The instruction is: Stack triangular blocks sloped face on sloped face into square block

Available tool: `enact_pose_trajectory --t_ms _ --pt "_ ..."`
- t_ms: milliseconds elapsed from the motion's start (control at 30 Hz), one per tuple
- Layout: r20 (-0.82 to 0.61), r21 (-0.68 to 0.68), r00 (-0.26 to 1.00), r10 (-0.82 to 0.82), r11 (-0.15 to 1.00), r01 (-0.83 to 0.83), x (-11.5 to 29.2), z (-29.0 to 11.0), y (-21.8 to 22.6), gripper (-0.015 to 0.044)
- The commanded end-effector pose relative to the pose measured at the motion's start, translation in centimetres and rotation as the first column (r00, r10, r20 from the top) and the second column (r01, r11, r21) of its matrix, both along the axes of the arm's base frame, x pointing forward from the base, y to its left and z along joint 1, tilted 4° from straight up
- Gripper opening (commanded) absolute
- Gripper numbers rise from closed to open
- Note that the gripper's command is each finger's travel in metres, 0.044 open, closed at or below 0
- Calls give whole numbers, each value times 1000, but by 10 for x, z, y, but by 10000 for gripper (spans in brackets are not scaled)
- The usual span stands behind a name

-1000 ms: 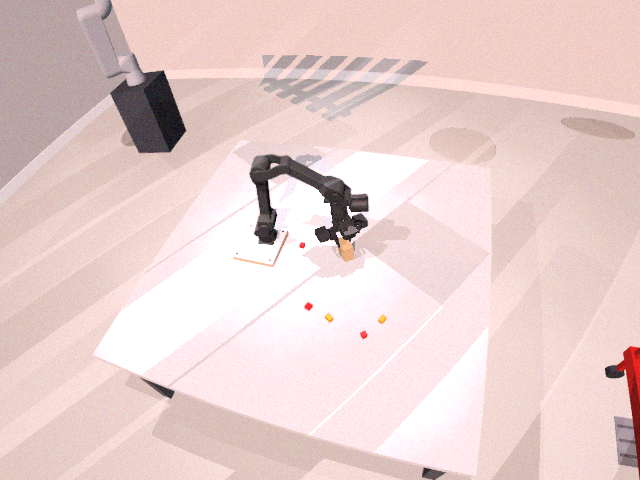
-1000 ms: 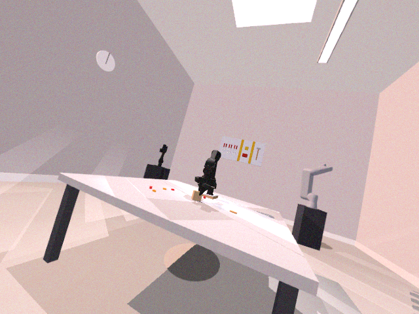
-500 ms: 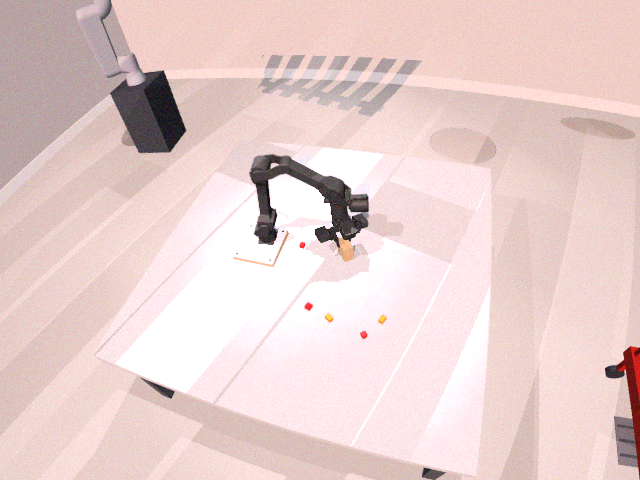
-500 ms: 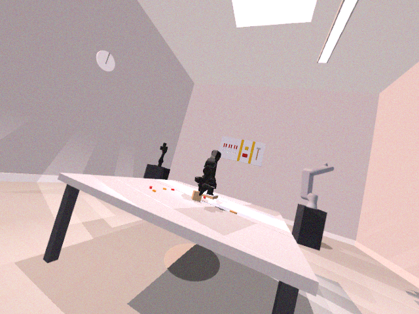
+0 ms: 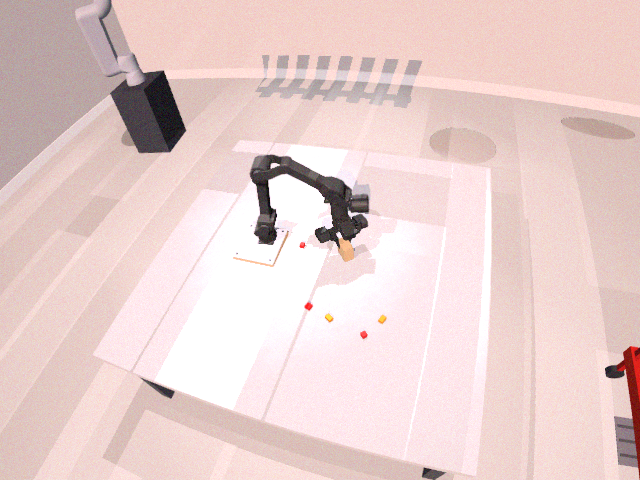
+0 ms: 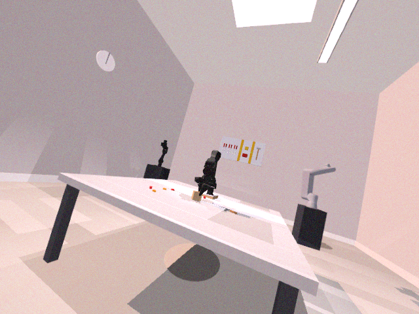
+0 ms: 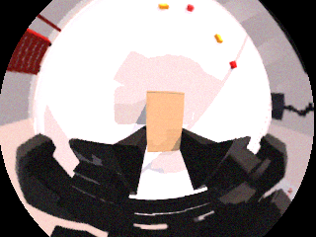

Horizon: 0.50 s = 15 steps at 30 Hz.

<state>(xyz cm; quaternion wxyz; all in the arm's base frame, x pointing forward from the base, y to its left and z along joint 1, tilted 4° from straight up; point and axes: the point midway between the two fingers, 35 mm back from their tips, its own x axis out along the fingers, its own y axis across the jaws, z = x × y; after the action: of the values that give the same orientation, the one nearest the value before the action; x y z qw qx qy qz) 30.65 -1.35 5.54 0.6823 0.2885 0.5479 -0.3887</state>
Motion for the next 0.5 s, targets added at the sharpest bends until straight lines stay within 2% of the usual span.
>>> enact_pose_trajectory --t_ms 0,167,467 --pt "0 0 1000 0 1000 0 0 0 0 0" --pt "-4 -2 1000 4 1000 -4 0 -1 0 0" --pt "0 0 1000 0 1000 0 0 0 0 236"
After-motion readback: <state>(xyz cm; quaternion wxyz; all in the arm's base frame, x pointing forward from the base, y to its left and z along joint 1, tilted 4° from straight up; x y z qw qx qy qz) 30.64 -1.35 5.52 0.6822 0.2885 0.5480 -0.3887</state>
